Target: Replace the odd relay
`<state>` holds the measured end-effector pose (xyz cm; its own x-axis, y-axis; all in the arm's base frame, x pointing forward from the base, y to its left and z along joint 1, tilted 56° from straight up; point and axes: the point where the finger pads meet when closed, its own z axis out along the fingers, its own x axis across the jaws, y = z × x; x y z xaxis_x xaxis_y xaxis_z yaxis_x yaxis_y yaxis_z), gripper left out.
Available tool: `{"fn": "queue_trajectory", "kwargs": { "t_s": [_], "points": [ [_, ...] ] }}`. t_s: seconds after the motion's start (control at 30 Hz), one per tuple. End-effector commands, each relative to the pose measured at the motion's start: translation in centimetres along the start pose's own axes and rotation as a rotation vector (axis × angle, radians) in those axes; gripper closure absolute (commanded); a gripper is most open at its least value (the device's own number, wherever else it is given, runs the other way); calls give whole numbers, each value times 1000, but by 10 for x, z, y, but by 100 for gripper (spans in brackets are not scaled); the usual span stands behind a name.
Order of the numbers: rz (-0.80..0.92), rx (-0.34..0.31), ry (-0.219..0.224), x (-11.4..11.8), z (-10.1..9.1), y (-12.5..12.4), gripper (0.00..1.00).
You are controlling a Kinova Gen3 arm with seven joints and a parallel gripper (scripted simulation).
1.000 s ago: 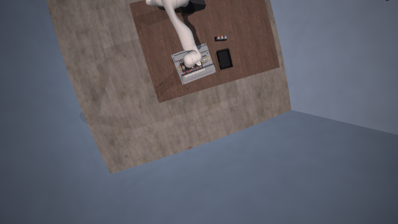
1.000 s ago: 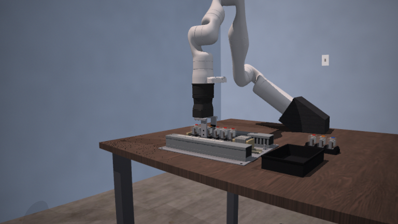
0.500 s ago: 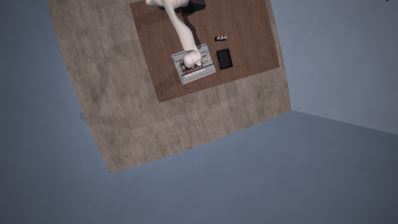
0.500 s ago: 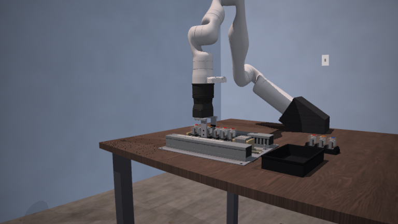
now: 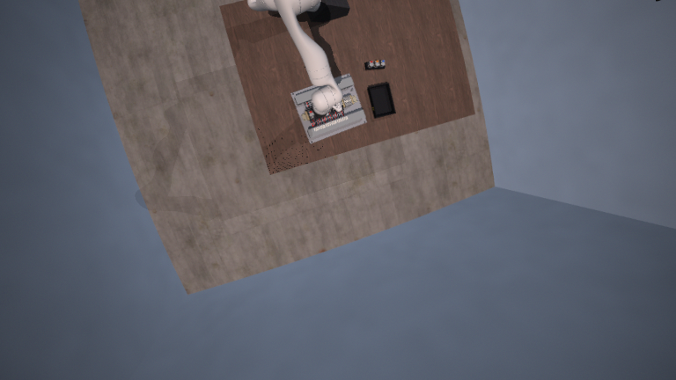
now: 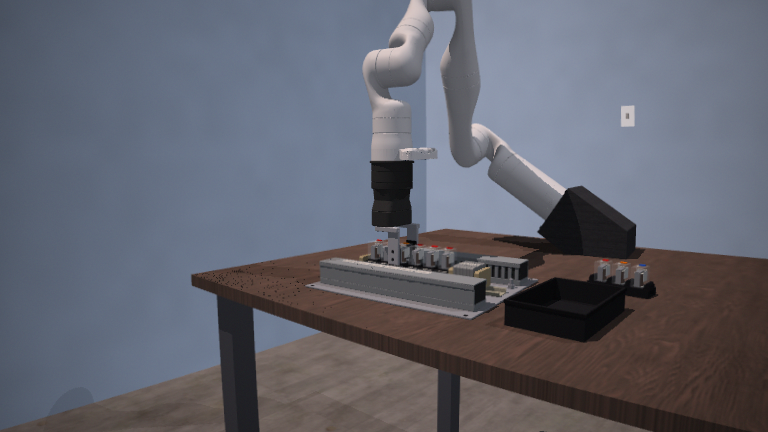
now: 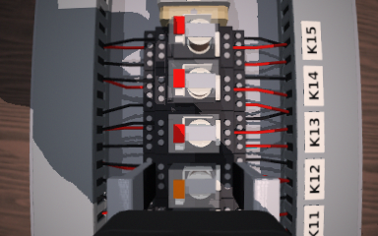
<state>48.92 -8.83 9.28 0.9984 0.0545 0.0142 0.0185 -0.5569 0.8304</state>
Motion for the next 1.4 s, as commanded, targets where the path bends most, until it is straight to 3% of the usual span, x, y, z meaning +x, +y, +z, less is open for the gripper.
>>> {"fn": "queue_trajectory", "kwargs": {
  "t_s": [0.0,1.37],
  "points": [
    [1,2,1,0,-2,-1,0],
    [2,3,0,0,-4,-3,0]
  ]
}}
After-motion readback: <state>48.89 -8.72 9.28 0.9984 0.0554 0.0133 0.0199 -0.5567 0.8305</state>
